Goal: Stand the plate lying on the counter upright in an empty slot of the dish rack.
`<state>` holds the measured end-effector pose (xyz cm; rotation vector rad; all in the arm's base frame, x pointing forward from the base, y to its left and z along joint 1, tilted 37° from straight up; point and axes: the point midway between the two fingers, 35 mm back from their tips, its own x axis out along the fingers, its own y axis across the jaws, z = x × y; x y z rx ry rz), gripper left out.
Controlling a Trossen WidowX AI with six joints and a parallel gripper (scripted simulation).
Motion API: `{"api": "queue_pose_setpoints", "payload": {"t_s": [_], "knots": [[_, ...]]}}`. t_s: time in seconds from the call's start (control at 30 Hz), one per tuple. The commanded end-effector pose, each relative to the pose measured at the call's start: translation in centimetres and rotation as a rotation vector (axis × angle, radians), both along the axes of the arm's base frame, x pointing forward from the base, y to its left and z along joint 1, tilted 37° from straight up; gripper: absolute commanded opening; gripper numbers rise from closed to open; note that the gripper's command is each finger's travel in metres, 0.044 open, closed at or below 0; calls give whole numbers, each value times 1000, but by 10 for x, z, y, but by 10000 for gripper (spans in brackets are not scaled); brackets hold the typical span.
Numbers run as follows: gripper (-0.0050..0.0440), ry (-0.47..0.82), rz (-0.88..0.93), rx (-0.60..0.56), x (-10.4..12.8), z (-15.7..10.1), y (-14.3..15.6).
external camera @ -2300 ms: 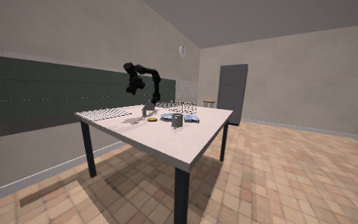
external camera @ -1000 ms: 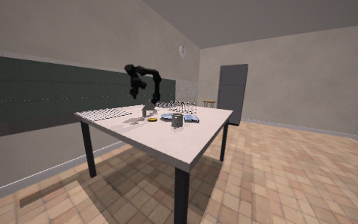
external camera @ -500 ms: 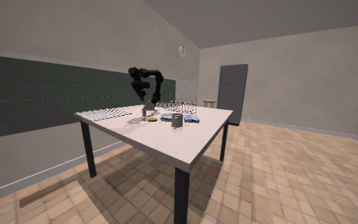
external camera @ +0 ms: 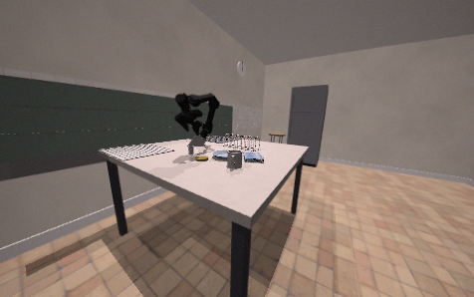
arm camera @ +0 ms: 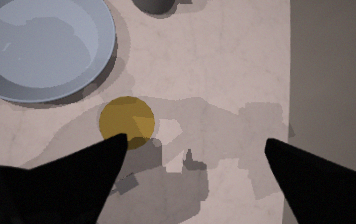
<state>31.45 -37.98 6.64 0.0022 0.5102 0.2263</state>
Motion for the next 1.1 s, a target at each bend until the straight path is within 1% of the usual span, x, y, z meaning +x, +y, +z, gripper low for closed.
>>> {"api": "queue_pose_setpoints", "payload": {"t_s": [0.0,0.43,0.5,0.73,1.0,1.07], "knots": [[440,-2,-74,93,1,4,11],[440,48,-225,496,4,8,51],[440,48,-225,496,4,8,51],[440,90,-301,725,4,9,74],[440,143,-369,953,3,10,98],[440,143,-369,953,3,10,98]]}}
